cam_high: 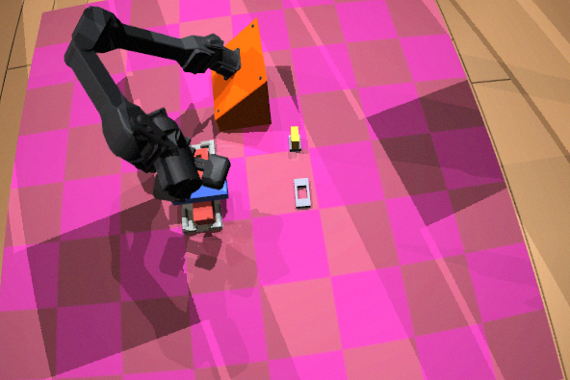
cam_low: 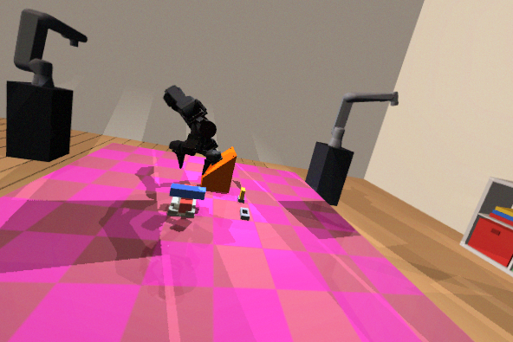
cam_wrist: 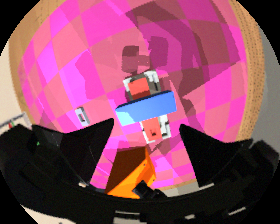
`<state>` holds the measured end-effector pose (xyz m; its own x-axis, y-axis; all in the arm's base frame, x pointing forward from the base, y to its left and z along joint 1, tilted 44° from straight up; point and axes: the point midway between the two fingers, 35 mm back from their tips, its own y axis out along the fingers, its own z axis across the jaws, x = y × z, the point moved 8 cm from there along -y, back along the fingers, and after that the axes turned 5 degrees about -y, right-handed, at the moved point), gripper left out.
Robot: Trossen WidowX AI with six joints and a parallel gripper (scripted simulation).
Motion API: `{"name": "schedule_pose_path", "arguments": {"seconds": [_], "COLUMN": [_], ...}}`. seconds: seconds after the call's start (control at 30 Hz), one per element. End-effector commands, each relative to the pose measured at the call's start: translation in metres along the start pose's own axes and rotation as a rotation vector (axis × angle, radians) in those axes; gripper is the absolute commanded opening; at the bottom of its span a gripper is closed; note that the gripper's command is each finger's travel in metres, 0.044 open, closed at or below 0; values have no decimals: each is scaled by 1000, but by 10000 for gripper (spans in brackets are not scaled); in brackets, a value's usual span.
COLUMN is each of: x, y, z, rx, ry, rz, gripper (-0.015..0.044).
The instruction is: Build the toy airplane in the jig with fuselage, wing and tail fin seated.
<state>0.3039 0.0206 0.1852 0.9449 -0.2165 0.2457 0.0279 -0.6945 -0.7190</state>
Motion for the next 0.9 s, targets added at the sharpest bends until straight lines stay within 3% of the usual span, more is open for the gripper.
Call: {"name": "schedule_pose_path", "arguments": {"seconds": [0.0, 0.4, 0.63, 0.87], "x": [0, -1, -55, -144], "y": [2, 2, -8, -8], "z": [1, 4, 99, 171], "rx": [3, 5, 59, 47], "ry": [-318, -319, -331, -331], "rz": [6, 5, 6, 16], "gripper": [440, 440, 440, 440]}}
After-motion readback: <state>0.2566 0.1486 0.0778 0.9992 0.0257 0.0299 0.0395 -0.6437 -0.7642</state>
